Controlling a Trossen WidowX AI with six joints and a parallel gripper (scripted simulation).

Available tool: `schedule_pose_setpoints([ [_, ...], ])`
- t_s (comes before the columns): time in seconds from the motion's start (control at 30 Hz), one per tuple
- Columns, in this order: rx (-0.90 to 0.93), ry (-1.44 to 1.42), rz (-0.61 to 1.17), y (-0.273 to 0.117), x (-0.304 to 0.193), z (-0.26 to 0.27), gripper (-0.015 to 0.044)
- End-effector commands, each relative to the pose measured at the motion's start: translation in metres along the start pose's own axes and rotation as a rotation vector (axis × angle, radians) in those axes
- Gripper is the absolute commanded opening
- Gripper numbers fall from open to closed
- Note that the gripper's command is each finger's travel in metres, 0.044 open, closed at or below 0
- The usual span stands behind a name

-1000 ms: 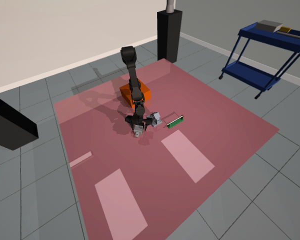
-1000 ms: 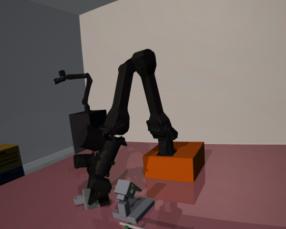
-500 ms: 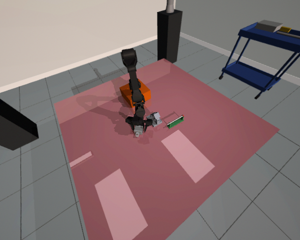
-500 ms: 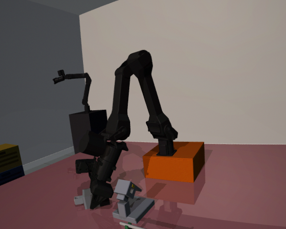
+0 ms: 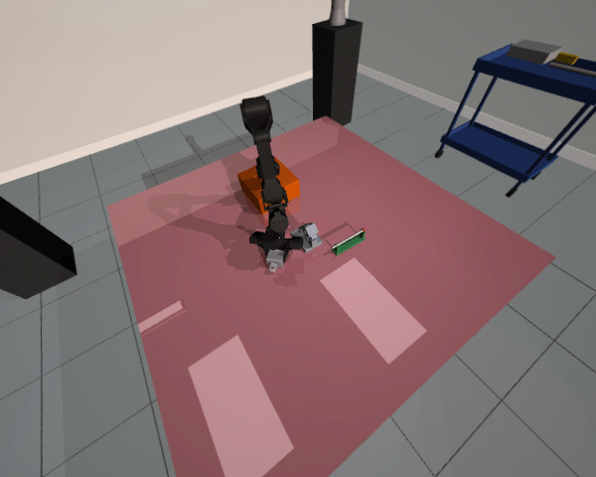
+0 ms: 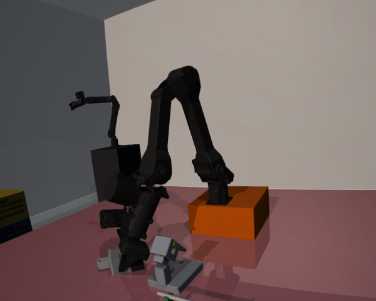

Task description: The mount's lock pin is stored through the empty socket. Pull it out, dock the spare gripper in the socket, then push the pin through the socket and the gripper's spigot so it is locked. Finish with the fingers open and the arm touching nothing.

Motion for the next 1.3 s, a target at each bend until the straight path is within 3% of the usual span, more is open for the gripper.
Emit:
schedule_pose_setpoints([
  [0.0, -0.001, 0.002, 0.004, -0.002, 0.001, 0.001, 0.0124],
  [0.17, -0.001, 0.002, 0.003, -0.012, 0.011, 0.003, 0.0000],
  [1.27, -0.001, 0.002, 0.002, -0.104, 0.060, 0.003, 0.0000],
])
Point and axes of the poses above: the point midway between the two fingers, 35 mm back from their tips, its own y axis out along the fingers, its own z axis across the jaws, x = y × z, the point moved 10 cm from there along -y, back along the fingers, and after that the axes turned 2 degrees about y, right-handed, at the moved point
